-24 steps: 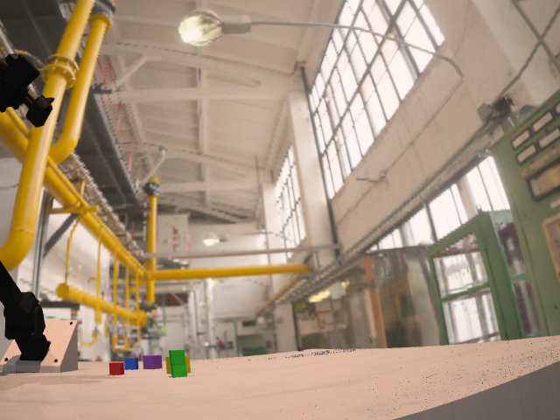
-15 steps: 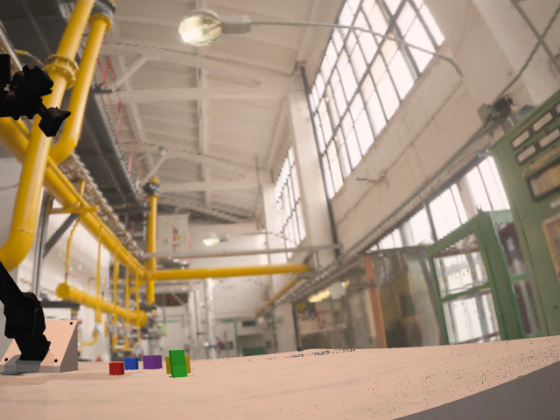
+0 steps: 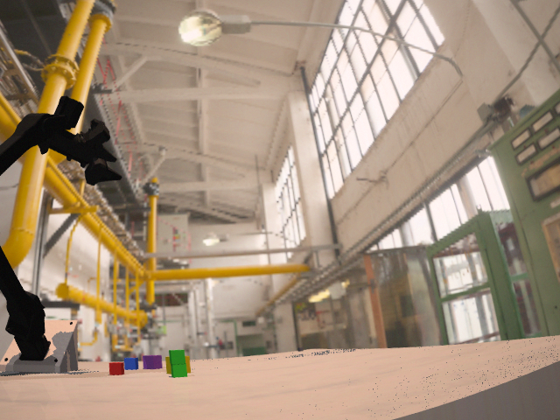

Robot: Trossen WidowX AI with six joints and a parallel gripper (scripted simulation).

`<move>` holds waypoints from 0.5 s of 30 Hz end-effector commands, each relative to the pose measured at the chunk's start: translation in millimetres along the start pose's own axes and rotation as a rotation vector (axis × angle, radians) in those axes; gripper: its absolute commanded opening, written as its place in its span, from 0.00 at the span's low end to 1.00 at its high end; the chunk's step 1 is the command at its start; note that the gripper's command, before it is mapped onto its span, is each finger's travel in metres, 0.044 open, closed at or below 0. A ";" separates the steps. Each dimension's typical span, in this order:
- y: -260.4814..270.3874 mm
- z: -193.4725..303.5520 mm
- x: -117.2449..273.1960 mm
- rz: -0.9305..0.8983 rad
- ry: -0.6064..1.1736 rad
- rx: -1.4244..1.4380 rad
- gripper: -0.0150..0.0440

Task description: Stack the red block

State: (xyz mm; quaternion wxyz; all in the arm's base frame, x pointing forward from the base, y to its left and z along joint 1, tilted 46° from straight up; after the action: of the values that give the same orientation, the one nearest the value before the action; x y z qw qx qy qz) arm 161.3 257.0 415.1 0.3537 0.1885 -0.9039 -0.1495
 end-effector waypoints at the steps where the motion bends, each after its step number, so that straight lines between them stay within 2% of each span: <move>1: -37.3 9.7 -45.9 0.222 0.044 0.037 1.00; 8: -111.7 27.0 -100.2 0.565 0.151 0.079 1.00; 15: -193.9 51.0 -128.2 0.881 0.310 0.110 1.00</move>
State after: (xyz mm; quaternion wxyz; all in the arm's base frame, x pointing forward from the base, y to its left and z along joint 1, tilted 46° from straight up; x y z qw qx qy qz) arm 252.1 178.3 256.8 0.4724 -0.1177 -0.8722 0.0473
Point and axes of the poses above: the point midway between the two fingers, 35 mm back from their tips, its own x axis back along the fingers, its own y axis across the jaws, z = x × y, the point moved 6 cm from there along x, back along the fingers, and after that the axes turned 10 degrees about -x, right-handed, at the moved point
